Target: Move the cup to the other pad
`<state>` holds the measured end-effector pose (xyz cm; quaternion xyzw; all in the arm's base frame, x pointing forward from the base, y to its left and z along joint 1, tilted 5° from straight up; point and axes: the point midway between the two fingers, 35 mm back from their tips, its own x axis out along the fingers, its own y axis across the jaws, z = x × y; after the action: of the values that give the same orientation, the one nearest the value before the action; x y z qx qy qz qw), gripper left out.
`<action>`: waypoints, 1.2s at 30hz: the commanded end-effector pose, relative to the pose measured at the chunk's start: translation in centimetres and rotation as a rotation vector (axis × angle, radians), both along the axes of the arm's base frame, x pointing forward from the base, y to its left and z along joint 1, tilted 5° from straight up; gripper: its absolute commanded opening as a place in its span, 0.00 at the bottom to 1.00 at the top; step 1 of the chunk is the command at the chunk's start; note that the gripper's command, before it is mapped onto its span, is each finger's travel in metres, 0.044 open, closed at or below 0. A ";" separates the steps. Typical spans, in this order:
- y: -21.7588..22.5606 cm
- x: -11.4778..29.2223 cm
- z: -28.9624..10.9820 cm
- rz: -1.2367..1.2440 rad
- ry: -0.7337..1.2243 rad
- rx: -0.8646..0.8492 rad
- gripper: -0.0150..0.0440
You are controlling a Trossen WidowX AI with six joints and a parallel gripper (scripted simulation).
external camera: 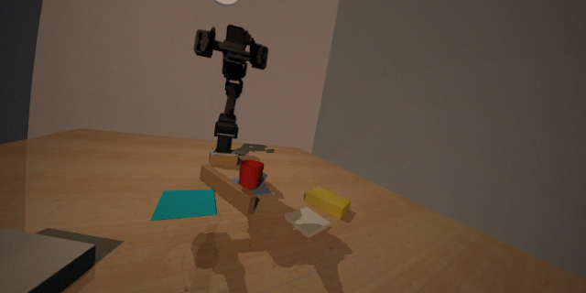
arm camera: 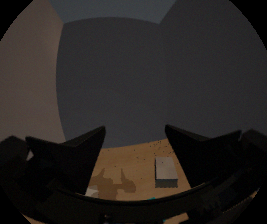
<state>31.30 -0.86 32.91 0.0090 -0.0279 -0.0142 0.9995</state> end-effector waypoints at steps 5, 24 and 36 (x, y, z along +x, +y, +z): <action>2.5 1.9 -6.7 0.041 0.325 0.338 0.71; 9.6 -9.8 -25.0 -0.978 1.341 1.112 0.50; 9.9 -10.6 -25.3 -1.083 1.351 1.111 0.50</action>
<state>20.98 8.89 7.61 0.4467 0.5523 -0.4584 0.5342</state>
